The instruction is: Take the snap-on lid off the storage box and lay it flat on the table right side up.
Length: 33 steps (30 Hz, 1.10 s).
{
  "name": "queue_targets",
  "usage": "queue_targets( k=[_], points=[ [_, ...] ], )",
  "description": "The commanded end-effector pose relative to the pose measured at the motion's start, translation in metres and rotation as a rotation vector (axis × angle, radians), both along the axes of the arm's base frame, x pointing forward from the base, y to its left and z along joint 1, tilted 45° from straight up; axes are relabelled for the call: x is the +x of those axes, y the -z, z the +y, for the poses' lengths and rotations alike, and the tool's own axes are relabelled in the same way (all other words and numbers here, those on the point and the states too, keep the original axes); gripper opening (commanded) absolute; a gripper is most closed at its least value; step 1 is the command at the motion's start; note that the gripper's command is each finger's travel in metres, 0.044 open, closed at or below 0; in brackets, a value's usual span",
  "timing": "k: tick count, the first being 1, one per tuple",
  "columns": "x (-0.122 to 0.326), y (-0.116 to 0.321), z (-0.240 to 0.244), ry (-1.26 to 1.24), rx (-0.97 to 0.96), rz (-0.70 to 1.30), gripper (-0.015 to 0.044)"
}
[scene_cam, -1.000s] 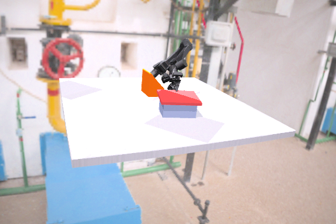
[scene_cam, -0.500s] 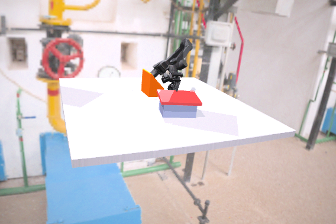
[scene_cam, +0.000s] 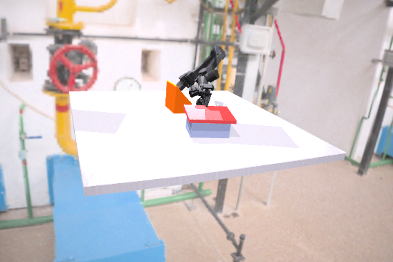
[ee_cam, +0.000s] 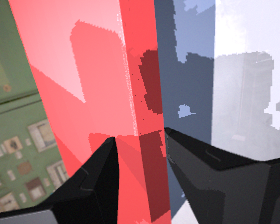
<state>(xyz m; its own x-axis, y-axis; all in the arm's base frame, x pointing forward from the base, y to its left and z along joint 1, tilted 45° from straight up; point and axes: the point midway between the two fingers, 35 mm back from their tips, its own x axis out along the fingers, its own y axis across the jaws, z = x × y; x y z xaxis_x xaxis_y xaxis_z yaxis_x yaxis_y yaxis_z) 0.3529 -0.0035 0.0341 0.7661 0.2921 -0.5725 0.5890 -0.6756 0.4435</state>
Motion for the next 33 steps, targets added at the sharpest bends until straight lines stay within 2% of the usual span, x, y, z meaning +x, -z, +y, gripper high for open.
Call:
queue_targets(
  k=[1, 33],
  points=[
    [0.0007, 0.0007, -0.0001, 0.000, 0.000, 0.001, 0.0000],
    [0.0017, -0.0086, -0.0090, 0.007, -0.003, -0.001, 0.0000]
  ],
)
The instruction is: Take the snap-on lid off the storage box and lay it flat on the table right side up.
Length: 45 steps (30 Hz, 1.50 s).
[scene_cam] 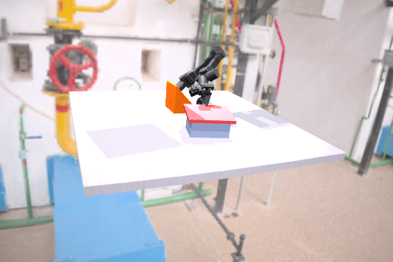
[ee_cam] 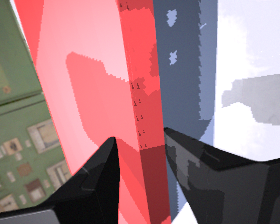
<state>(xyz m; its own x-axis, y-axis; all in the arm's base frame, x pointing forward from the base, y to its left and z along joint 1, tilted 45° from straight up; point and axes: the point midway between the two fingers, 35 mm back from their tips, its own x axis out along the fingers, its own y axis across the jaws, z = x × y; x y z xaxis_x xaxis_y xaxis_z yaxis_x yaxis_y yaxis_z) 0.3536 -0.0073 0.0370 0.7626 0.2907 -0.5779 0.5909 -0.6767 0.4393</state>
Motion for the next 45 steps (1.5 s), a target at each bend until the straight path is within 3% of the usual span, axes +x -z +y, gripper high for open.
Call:
queue_targets(
  k=[1, 45],
  points=[
    [0.001, -0.007, -0.006, 0.006, -0.003, -0.008, 0.0000],
    [0.022, -0.044, -0.052, 0.006, -0.007, -0.009, 0.0000]
  ],
)
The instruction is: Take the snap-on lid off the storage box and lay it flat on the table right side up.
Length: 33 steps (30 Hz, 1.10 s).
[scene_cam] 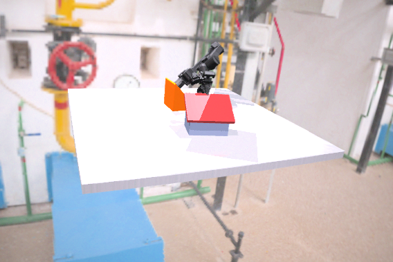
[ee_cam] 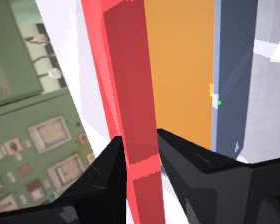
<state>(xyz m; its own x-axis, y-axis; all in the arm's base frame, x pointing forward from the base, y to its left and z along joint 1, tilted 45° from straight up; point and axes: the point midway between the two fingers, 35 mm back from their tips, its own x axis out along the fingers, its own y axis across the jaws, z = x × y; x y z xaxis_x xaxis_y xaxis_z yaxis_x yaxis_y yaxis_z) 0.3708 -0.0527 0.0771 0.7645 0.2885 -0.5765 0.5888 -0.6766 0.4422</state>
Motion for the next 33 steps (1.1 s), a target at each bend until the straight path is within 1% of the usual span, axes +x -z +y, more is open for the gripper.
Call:
queue_targets(
  k=[1, 33],
  points=[
    [0.006, -0.005, -0.008, 0.004, -0.005, -0.006, 0.0000],
    [0.015, -0.033, -0.040, 0.004, -0.006, -0.006, 0.0000]
  ],
)
